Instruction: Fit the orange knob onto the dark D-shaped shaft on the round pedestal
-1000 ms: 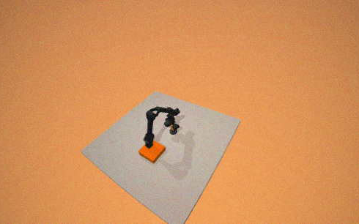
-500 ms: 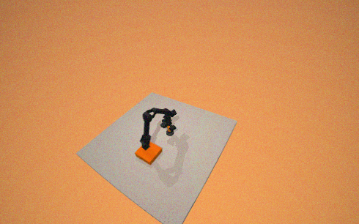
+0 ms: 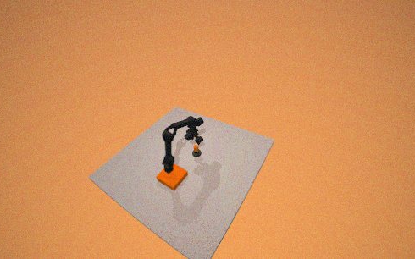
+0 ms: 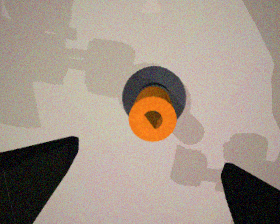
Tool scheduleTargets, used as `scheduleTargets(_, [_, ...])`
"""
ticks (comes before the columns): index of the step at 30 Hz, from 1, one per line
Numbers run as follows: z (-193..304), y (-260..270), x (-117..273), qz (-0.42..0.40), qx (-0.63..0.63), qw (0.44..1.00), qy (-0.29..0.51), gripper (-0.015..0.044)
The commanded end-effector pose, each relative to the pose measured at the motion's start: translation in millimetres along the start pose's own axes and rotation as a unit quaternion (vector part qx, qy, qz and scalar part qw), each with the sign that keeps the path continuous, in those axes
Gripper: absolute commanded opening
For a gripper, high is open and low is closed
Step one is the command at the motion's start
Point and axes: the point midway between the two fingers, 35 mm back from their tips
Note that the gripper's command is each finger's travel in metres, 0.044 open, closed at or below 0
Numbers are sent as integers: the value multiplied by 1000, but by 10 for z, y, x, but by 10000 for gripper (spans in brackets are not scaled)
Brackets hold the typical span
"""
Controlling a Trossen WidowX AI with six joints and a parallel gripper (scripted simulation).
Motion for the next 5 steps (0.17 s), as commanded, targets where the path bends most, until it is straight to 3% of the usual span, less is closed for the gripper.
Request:
scheduleTargets(1, [-14,-5,10,0,-2,1000,-8,440])
scheduleTargets(5, [-14,-5,10,0,-2,1000,-8,440])
Point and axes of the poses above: the point midway between the two fingers, 35 mm back from their tips, its own x axis back along the fingers, its own y axis across the jaws, z = x × y, and after that the axes turned 15 degrees about x, right-handed
